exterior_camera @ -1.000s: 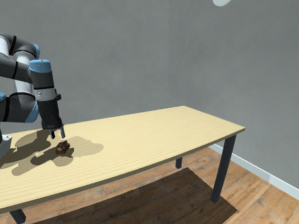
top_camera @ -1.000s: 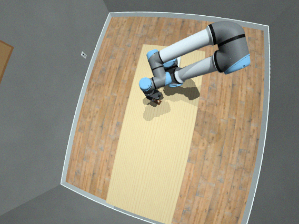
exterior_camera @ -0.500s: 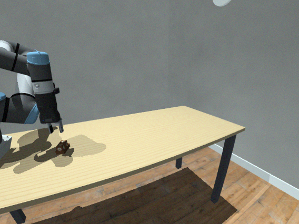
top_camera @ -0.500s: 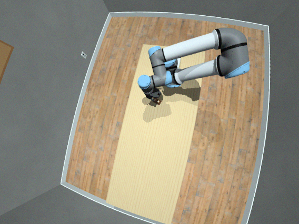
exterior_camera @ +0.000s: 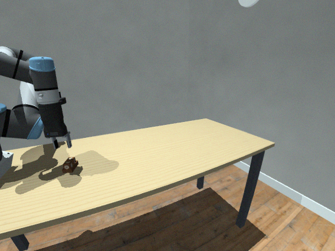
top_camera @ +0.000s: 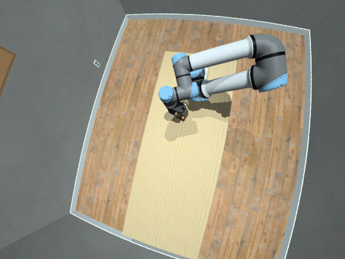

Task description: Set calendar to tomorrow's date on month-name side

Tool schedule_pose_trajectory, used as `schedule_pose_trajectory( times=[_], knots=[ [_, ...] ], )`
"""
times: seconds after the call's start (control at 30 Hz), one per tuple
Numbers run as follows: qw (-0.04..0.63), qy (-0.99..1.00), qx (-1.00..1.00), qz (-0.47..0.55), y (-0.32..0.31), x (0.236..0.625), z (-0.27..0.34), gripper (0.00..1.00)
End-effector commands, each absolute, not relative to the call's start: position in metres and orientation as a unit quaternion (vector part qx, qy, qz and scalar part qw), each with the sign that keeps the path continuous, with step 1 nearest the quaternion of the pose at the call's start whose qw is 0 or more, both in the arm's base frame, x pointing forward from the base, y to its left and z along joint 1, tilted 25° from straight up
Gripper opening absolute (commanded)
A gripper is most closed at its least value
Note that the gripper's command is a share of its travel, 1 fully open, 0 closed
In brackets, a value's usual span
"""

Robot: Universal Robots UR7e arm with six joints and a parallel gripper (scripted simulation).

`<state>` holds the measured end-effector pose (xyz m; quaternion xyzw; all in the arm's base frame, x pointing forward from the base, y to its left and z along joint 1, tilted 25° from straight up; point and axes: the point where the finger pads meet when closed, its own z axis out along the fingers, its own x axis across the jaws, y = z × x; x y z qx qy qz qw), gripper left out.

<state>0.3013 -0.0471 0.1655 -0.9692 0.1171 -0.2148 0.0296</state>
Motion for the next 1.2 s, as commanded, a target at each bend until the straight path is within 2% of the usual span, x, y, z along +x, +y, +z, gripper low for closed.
schedule_pose_trajectory(
  times=[0.0, 0.73, 1.17],
  knots=[
    [0.029, 0.117, -0.969, -0.215, -0.047, 0.301, 0.166, 1.00],
    [0.029, 0.117, -0.969, -0.215, -0.047, 0.295, 0.179, 1.00],
    [0.029, 0.117, -0.969, -0.215, -0.048, 0.276, 0.220, 1.00]
  ],
)
